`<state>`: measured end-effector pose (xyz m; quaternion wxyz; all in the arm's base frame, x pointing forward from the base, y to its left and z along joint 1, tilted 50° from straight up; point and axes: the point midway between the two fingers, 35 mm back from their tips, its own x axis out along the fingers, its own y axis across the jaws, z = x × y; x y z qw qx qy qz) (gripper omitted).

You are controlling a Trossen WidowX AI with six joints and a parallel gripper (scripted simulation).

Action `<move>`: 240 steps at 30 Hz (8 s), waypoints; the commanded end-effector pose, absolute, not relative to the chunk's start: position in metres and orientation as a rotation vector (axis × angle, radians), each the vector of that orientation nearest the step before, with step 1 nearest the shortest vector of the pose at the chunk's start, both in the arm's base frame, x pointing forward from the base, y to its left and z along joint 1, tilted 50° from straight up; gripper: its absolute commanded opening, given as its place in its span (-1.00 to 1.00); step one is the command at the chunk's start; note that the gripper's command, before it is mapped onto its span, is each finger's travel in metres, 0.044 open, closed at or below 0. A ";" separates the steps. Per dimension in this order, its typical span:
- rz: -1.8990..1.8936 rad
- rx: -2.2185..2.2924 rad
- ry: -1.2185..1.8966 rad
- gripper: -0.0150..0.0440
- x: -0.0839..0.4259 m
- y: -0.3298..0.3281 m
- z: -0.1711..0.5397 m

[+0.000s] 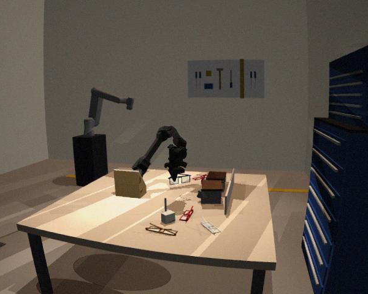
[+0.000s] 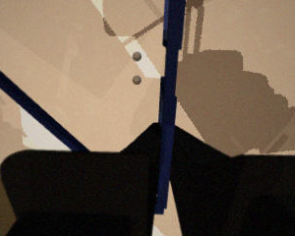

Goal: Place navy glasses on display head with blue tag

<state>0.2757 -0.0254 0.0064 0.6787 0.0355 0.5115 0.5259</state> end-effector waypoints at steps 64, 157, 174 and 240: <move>0.487 0.829 1.644 -0.49 0.217 -0.139 -0.202; 0.485 0.828 1.647 -0.49 0.181 -0.148 -0.207; 0.483 0.827 1.648 -0.49 0.190 -0.193 -0.168; 1.654 -0.755 0.390 -0.49 0.339 -0.143 -0.160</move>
